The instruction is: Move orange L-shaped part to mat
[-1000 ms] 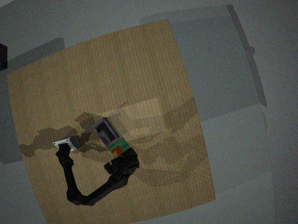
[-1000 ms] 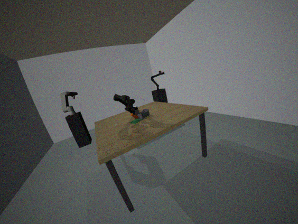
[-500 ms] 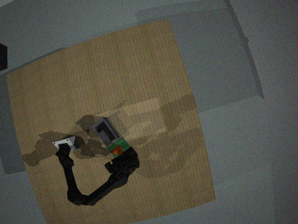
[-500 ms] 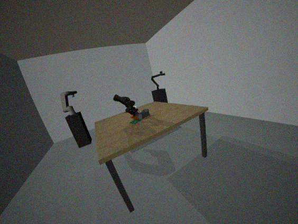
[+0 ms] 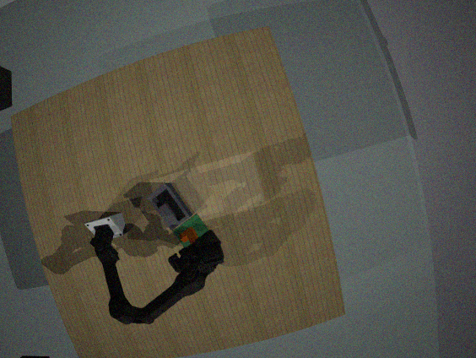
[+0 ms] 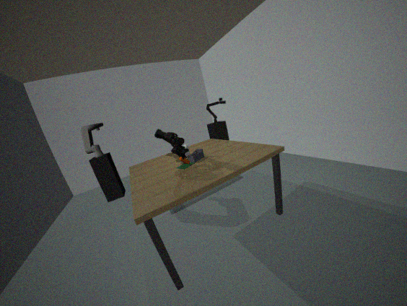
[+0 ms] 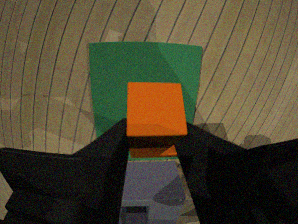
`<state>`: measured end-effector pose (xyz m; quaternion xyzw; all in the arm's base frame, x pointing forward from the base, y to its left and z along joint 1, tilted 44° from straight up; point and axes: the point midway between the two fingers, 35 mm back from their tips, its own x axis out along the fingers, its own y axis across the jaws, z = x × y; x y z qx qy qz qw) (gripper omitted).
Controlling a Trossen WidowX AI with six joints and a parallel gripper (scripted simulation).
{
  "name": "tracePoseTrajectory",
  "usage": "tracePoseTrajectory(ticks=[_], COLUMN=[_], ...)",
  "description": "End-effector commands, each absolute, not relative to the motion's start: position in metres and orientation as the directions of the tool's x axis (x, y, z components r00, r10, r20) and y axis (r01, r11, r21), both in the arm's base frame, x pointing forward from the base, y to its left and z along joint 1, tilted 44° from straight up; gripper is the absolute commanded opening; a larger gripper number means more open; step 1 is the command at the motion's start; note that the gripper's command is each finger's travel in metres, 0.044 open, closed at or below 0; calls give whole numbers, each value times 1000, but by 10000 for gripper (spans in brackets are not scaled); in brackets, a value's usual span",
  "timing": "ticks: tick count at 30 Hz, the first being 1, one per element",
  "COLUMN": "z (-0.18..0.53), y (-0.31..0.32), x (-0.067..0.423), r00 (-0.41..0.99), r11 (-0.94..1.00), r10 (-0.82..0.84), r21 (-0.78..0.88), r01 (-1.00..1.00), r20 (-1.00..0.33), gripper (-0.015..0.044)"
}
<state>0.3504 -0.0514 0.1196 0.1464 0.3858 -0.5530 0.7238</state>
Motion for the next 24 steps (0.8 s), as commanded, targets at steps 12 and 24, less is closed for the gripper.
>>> tracePoseTrajectory(ticks=[12, 24], z=[120, 182], y=[-51, 9], x=[350, 342], r00=[90, 87], r11=[345, 348], r10=[-688, -687], r21=[-215, -221], r01=[913, 911], r20=[-720, -721], gripper=[210, 400])
